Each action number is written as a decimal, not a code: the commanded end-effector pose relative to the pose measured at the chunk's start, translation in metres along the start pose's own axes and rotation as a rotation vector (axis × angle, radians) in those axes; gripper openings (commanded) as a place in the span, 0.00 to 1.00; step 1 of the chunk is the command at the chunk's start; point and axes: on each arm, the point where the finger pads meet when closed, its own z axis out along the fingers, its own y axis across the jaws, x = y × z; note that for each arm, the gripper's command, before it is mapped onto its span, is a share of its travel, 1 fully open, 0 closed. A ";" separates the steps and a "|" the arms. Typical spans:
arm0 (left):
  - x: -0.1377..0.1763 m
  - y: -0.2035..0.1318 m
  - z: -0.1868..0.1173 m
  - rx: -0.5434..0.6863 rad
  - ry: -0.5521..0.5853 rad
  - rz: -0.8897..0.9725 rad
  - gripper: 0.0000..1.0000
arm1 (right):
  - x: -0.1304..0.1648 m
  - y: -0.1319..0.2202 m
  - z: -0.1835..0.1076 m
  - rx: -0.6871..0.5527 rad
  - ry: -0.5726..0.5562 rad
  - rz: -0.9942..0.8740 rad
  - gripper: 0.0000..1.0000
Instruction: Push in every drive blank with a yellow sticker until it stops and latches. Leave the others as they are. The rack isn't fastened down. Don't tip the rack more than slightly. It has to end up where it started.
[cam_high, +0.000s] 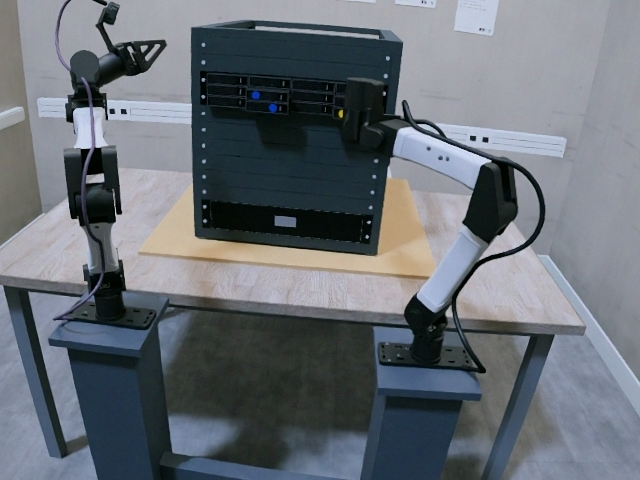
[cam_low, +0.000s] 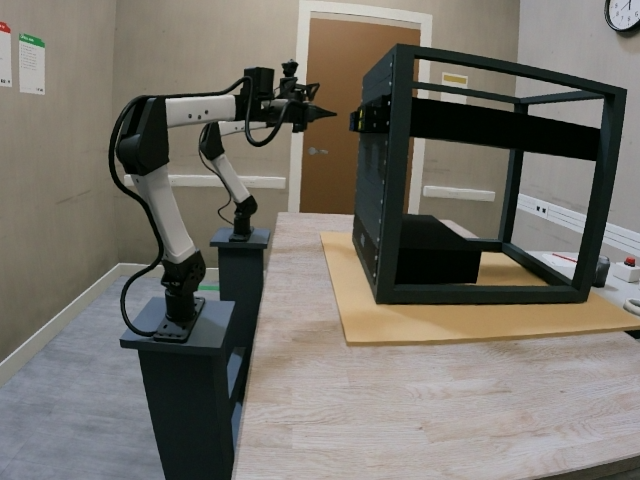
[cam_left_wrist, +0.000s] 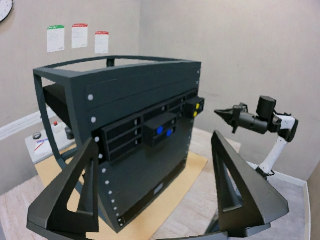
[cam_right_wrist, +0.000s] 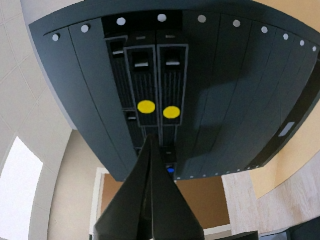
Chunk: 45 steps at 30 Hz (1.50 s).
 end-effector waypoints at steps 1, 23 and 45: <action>-0.011 -0.016 0.001 0.057 -0.011 0.037 1.00 | -0.005 0.016 0.000 -0.025 -0.005 0.038 0.00; -0.011 -0.015 0.001 0.056 -0.011 0.036 1.00 | -0.004 0.025 0.044 -0.032 0.000 0.041 0.00; -0.010 -0.015 0.001 0.056 -0.010 0.035 1.00 | -0.003 0.026 0.082 -0.033 0.000 0.039 0.00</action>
